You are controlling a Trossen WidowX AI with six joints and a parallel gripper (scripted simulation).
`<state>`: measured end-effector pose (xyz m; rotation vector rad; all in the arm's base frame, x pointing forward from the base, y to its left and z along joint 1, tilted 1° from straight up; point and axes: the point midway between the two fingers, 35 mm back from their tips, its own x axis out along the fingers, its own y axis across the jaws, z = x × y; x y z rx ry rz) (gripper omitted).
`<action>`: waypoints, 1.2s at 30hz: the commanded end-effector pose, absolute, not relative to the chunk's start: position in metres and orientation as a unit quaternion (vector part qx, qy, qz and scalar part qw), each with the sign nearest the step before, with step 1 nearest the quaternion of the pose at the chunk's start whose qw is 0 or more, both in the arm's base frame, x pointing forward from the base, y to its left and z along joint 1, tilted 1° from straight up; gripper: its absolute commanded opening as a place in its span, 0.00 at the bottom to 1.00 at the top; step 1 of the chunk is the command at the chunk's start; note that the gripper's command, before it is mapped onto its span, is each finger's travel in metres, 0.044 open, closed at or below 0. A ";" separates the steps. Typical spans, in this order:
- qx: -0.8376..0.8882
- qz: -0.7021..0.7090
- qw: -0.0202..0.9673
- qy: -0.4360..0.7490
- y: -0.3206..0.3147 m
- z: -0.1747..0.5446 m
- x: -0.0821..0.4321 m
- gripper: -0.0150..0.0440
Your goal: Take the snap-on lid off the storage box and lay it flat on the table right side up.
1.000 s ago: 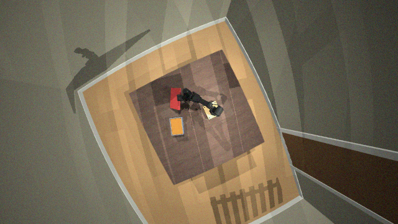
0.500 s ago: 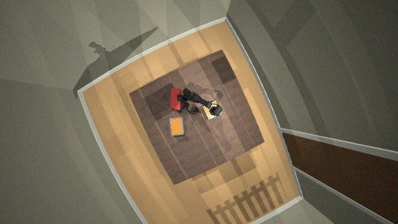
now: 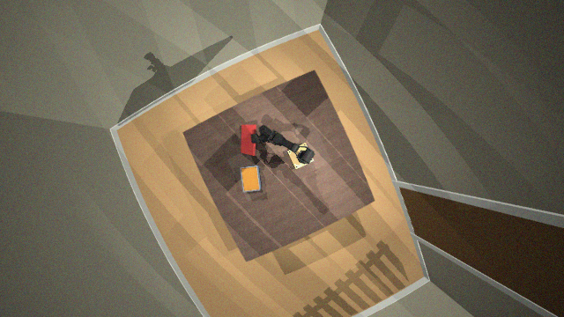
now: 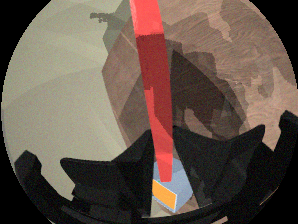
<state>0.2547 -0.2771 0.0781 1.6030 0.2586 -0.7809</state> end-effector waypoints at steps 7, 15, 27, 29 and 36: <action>0.700 -0.341 0.617 0.117 -0.275 0.065 0.254 0.25; 0.700 -0.341 0.616 0.117 -0.275 0.058 0.254 0.25; 0.700 -0.341 0.616 0.117 -0.275 0.049 0.254 0.25; 0.700 -0.341 0.616 0.117 -0.275 0.047 0.254 0.25; 0.700 -0.341 0.616 0.117 -0.275 0.041 0.254 0.25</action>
